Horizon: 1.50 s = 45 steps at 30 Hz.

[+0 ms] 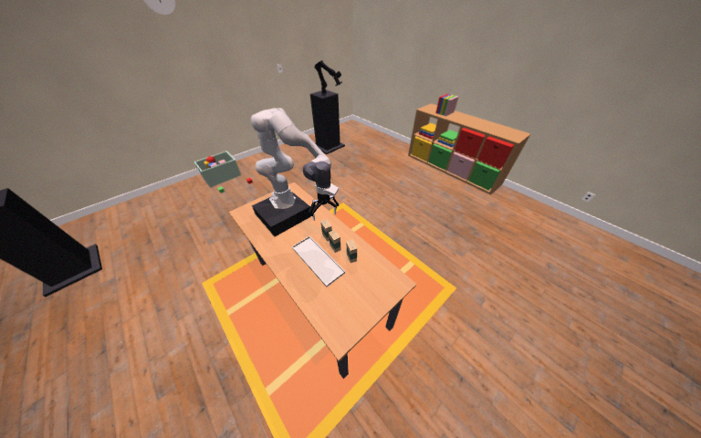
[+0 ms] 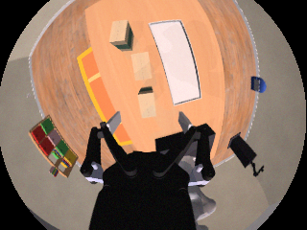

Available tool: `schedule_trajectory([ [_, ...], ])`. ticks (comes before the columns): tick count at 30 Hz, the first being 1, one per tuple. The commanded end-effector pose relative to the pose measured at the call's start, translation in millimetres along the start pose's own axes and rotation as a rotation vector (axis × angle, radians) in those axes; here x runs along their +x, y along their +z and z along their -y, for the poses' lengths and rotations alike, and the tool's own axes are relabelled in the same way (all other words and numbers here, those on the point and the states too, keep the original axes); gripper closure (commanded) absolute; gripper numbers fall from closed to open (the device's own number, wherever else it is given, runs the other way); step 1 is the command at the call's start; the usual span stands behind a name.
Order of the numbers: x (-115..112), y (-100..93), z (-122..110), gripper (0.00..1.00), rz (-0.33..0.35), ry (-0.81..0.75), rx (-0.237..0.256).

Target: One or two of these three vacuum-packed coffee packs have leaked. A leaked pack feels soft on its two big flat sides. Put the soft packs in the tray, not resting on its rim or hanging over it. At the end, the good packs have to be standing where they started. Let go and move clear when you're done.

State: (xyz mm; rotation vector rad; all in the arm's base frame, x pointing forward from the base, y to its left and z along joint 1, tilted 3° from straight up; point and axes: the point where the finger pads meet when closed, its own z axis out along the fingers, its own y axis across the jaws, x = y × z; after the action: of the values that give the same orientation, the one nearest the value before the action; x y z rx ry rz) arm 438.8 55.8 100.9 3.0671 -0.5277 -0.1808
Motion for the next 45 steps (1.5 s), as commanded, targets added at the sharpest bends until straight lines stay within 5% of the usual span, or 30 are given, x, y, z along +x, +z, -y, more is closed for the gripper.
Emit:
schedule_trajectory([
  [1, 3.7, 11.6, 6.8, 0.0, -0.058, -0.115, 0.039],
  [41, -2.1, 19.6, 5.3, 0.0, -0.057, -0.13, 0.038],
  [42, -2.1, 19.6, 5.3, 0.47, -0.057, -0.13, 0.038],
  [45, -2.1, 19.6, 5.3, 0.47, -0.057, -0.13, 0.038],
])
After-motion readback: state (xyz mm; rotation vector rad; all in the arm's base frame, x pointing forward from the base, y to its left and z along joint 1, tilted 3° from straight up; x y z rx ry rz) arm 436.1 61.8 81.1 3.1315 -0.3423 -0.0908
